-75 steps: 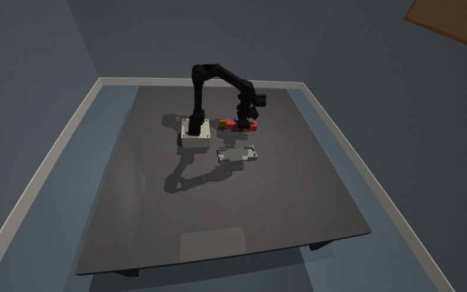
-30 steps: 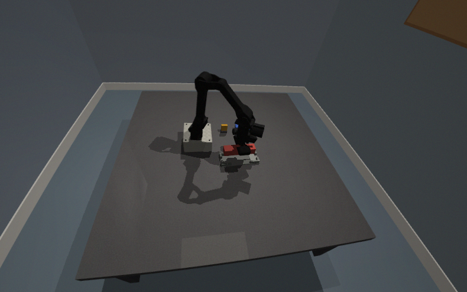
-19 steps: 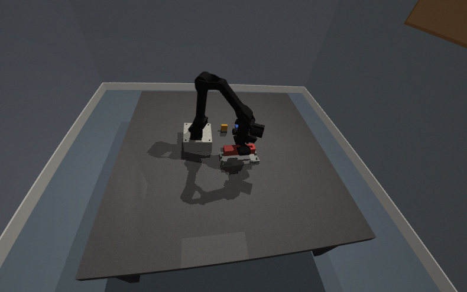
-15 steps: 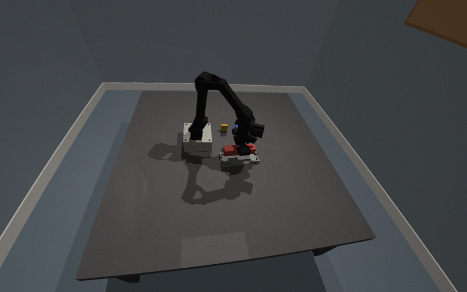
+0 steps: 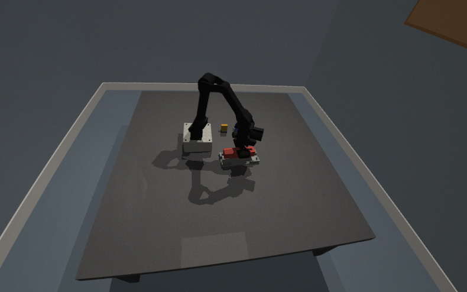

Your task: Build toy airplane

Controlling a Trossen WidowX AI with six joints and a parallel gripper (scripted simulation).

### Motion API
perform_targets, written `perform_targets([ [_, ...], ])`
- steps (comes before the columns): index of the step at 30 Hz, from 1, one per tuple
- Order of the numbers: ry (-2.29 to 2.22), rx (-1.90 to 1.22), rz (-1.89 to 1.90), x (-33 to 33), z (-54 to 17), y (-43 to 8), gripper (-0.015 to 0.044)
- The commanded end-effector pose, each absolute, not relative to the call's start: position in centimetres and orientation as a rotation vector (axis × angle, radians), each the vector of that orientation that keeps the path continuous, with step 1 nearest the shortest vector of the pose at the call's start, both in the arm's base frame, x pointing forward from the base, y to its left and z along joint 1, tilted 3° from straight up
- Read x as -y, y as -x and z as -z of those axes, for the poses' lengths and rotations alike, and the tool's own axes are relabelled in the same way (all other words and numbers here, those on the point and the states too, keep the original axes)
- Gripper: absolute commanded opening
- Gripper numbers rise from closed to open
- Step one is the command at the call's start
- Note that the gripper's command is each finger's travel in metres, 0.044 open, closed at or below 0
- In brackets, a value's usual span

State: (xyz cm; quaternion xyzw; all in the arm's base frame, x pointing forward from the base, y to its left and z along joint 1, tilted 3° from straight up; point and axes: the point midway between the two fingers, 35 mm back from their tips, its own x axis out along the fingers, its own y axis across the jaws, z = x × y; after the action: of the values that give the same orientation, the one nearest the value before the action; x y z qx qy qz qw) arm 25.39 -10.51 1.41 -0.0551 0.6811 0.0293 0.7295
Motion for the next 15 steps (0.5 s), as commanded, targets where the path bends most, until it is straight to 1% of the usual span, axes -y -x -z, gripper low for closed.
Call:
perform_targets([
  [1, 0.12, -1.499, -0.071, 10.4, -0.7, -25.4, 0.0195],
  [10, 0.119, -1.499, -0.071, 10.4, 0.3, -25.4, 0.0195],
  [15, 0.122, -1.502, -0.066, 10.5, 0.1, -25.4, 0.0161],
])
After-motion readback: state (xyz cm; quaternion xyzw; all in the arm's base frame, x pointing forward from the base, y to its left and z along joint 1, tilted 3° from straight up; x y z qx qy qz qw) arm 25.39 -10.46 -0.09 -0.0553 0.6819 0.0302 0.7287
